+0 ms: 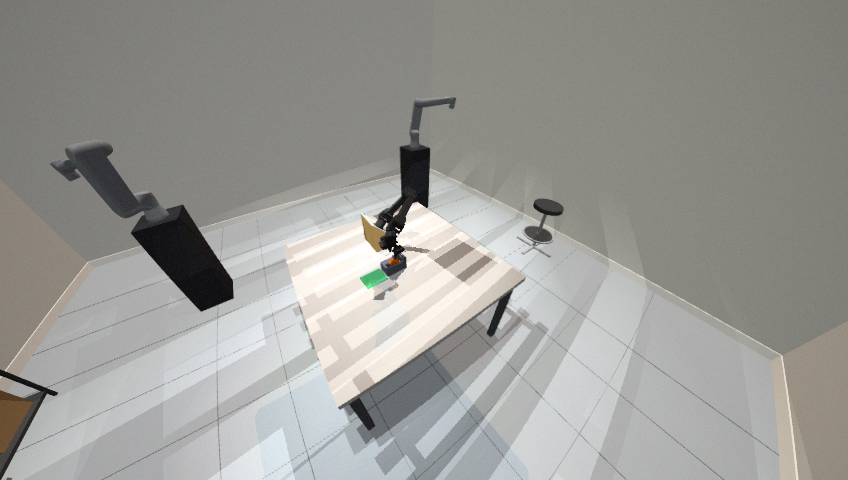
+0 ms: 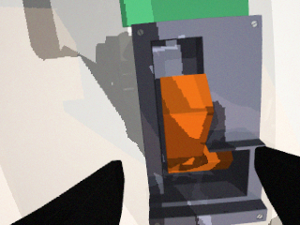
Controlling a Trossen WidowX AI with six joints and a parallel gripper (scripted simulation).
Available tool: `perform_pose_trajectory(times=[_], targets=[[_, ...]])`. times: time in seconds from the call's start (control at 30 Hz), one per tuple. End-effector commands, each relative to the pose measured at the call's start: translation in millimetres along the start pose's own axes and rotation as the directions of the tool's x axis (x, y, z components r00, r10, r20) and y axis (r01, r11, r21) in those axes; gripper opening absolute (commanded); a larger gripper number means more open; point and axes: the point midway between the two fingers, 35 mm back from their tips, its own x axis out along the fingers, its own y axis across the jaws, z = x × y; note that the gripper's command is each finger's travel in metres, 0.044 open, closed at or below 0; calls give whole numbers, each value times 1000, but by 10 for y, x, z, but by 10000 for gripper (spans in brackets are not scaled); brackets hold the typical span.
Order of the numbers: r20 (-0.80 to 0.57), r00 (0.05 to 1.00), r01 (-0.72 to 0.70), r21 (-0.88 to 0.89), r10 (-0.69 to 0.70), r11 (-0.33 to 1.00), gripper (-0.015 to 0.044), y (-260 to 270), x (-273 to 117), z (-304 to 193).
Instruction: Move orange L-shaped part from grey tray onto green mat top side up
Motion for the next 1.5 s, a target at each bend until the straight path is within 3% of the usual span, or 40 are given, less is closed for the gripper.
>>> perform_pose_trajectory(times=[0.0,1.3,1.4,1.47], targets=[[-7,1000,10,13,-10,1000,280,-30,195,-2],[-10,1000,10,13,-10,1000,280,-40,737,-15],[0,1000,5,-1,-5,1000,201,0,697,-12],[0,1000,5,-1,-5,1000,188,0,697,-12]])
